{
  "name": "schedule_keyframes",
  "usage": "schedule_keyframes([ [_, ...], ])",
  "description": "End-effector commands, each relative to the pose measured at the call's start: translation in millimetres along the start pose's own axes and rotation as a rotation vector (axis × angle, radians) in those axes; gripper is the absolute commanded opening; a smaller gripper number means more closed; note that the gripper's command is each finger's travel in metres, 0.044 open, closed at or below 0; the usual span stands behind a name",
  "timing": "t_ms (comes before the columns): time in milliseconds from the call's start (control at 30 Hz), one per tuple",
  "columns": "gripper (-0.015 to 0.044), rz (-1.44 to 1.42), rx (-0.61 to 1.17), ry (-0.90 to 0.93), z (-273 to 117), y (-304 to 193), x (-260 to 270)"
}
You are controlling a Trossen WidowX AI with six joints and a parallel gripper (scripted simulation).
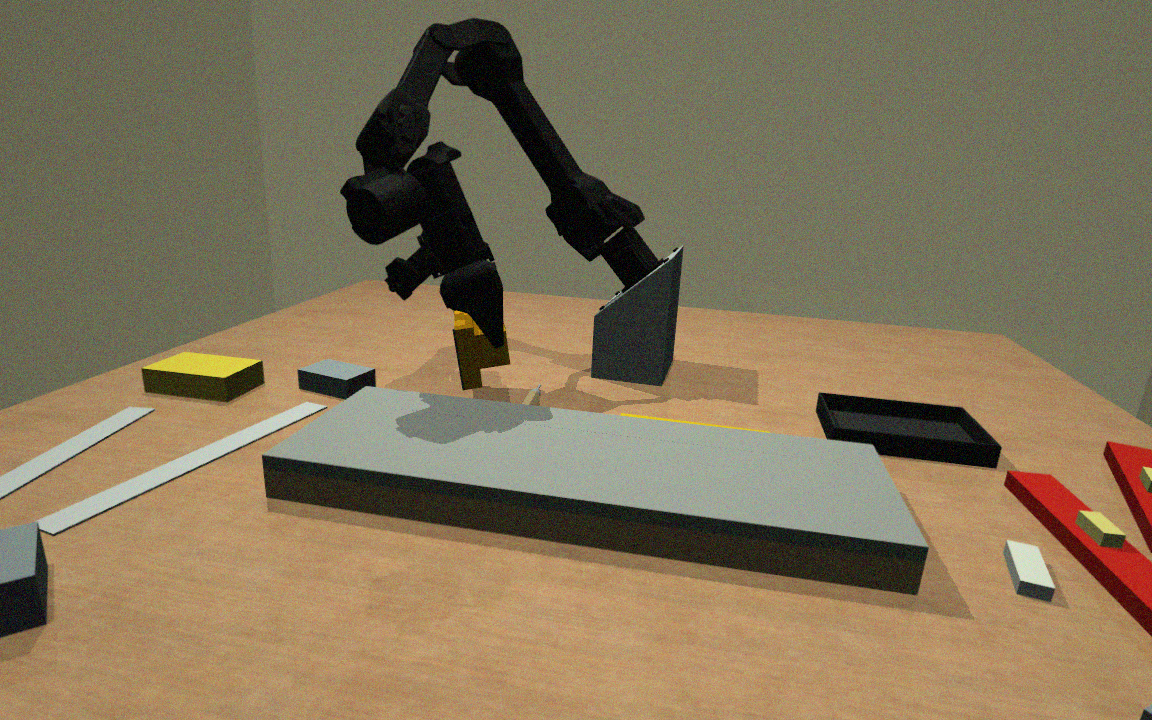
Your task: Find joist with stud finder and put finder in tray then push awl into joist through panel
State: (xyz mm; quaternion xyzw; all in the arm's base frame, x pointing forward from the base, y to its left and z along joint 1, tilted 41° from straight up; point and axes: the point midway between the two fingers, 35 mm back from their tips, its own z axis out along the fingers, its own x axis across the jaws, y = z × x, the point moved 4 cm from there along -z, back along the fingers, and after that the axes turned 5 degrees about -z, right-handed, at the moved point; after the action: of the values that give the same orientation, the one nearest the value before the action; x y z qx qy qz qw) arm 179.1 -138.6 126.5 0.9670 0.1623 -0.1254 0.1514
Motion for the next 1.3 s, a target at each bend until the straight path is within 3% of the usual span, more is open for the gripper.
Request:
schedule_keyframes([
  [0, 0.0000, -0.008, 0.036, 0.001, 0.7, 1.5, 1.0],
  [1267, 0.0000, -0.008, 0.296, 0.024, 3.0, 18.8, -0.8],
])
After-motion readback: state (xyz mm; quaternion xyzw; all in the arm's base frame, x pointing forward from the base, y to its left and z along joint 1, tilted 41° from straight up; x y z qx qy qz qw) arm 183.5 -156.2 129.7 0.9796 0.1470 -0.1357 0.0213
